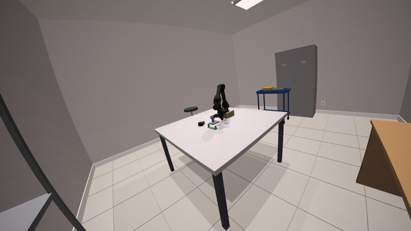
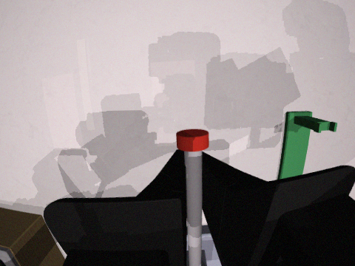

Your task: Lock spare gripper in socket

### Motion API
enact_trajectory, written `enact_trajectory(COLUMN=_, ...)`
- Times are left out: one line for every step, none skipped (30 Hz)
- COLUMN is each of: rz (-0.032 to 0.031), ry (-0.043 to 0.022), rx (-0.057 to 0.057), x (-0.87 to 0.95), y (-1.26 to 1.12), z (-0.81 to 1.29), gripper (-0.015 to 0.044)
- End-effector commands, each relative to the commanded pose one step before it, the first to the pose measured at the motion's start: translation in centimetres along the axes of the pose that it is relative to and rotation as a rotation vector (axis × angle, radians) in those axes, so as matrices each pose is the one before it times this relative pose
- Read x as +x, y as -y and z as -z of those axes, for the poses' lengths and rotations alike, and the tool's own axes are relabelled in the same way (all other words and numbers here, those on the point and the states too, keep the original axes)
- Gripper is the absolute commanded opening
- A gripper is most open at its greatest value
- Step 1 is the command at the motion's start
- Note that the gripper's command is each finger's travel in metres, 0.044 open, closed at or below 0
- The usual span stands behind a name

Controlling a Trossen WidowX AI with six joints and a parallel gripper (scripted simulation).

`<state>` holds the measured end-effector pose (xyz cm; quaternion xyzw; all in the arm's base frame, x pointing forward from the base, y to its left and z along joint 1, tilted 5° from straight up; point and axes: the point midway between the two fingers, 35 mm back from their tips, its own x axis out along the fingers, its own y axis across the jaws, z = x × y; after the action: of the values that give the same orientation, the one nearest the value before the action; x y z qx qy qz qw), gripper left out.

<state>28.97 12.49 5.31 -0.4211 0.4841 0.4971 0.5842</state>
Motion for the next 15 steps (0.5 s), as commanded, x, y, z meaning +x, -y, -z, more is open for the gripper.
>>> enact_trajectory(rz=0.00540, ry=0.00280, rx=-0.0009, x=-1.077, y=0.025, z=-0.174, gripper=0.0000)
enact_trajectory(rz=-0.00392, ry=-0.00205, rx=0.0007, x=-0.088, y=-0.087, z=0.032, gripper=0.0000)
enact_trajectory(rz=-0.00352, ry=-0.00189, rx=0.0007, x=-0.094, y=-0.078, z=0.027, gripper=0.0000)
enact_trajectory(rz=-0.00368, ry=-0.00198, rx=0.0007, x=-0.098, y=-0.082, z=0.029, gripper=0.0000)
enact_trajectory(rz=-0.00333, ry=-0.00179, rx=0.0006, x=-0.101, y=-0.075, z=0.025, gripper=0.0000)
enact_trajectory(rz=-0.00342, ry=-0.00184, rx=0.0007, x=-0.103, y=-0.077, z=0.025, gripper=0.0000)
enact_trajectory(rz=-0.00330, ry=-0.00178, rx=0.0006, x=-0.102, y=-0.075, z=0.024, gripper=0.0000)
enact_trajectory(rz=-0.00338, ry=-0.00182, rx=0.0006, x=-0.105, y=-0.078, z=0.025, gripper=0.0000)
enact_trajectory(rz=-0.00327, ry=-0.00176, rx=0.0006, x=-0.102, y=-0.075, z=0.024, gripper=0.0000)
enact_trajectory(rz=-0.00334, ry=-0.00180, rx=0.0006, x=-0.105, y=-0.077, z=0.025, gripper=0.0000)
enact_trajectory(rz=-0.00328, ry=-0.00177, rx=0.0006, x=-0.103, y=-0.076, z=0.025, gripper=0.0000)
enact_trajectory(rz=-0.00338, ry=-0.00182, rx=0.0006, x=-0.106, y=-0.079, z=0.026, gripper=0.0000)
enact_trajectory(rz=-0.00330, ry=-0.00177, rx=0.0006, x=-0.087, y=-0.074, z=0.026, gripper=0.0000)
enact_trajectory(rz=-0.00320, ry=-0.00172, rx=0.0006, x=-0.084, y=-0.073, z=0.026, gripper=0.0000)
enact_trajectory(rz=-0.00117, ry=-0.00063, rx=0.0002, x=-0.031, y=-0.027, z=0.010, gripper=0.0000)
